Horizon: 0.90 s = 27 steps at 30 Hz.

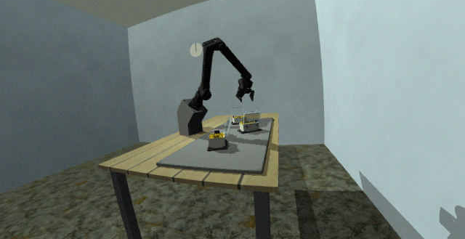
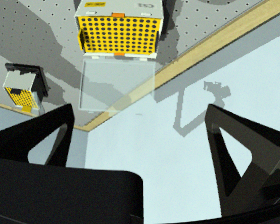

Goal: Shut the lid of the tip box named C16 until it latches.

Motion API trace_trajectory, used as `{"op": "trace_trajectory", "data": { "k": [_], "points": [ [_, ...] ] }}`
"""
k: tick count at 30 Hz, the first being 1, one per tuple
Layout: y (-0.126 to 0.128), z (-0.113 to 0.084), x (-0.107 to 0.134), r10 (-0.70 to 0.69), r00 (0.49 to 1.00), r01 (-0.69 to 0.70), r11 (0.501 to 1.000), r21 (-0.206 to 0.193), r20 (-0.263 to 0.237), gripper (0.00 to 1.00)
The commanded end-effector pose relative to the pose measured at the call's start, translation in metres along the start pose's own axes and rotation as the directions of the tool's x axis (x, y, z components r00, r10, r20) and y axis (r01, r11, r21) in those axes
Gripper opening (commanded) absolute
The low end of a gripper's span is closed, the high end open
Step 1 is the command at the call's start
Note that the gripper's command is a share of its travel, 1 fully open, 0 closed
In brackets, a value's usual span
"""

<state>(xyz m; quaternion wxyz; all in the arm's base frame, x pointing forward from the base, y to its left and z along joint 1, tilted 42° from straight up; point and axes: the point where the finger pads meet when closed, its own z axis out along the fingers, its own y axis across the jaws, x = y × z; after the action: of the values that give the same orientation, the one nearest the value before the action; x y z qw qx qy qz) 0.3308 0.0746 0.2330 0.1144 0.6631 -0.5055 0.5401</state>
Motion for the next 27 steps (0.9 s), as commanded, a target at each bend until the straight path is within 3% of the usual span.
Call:
{"op": "trace_trajectory", "data": {
  "k": [1, 27],
  "points": [
    [-0.0195, -0.0146, 0.0124, 0.094, 0.996, -0.094, 0.995, 0.023, 0.006, 1.00],
    [-0.0194, -0.0127, 0.0132, 0.099, 0.995, -0.099, 0.995, 0.019, 0.004, 1.00]
  ]
}}
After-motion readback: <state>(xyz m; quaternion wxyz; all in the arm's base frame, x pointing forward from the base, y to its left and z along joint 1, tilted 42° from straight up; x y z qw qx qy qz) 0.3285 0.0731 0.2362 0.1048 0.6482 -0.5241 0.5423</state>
